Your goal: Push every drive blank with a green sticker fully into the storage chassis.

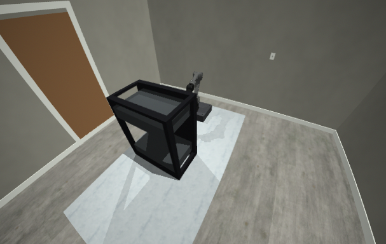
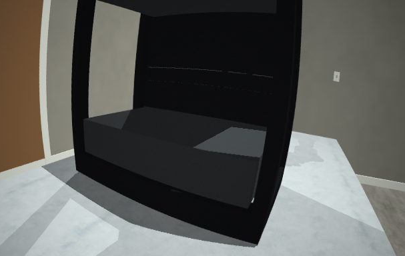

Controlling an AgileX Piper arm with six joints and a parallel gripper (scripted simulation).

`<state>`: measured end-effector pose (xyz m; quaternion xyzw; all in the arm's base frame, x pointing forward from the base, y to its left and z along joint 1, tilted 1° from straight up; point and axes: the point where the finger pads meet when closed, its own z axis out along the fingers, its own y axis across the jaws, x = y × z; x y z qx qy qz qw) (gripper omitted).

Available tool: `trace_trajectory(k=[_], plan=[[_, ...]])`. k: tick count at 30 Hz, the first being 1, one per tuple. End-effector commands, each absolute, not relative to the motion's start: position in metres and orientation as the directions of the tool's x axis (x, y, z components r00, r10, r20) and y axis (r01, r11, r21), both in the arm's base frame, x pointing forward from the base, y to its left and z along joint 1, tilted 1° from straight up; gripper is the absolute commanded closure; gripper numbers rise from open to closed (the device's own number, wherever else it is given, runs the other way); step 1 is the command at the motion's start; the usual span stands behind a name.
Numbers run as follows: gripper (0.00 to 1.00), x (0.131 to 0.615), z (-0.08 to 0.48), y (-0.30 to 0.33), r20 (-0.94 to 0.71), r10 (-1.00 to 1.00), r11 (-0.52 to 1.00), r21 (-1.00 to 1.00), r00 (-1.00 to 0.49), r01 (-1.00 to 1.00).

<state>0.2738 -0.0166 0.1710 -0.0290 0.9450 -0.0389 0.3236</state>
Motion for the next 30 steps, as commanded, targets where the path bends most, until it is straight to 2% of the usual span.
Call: trace_trajectory(k=[1,30], plan=[[0.0,0.275,0.174,-0.014,-0.62,-0.067,0.997,-0.077,-0.782,-0.024],[0.0,0.28,0.18,0.0,-0.643,0.0,1.0,0.0,-0.766,0.0]])
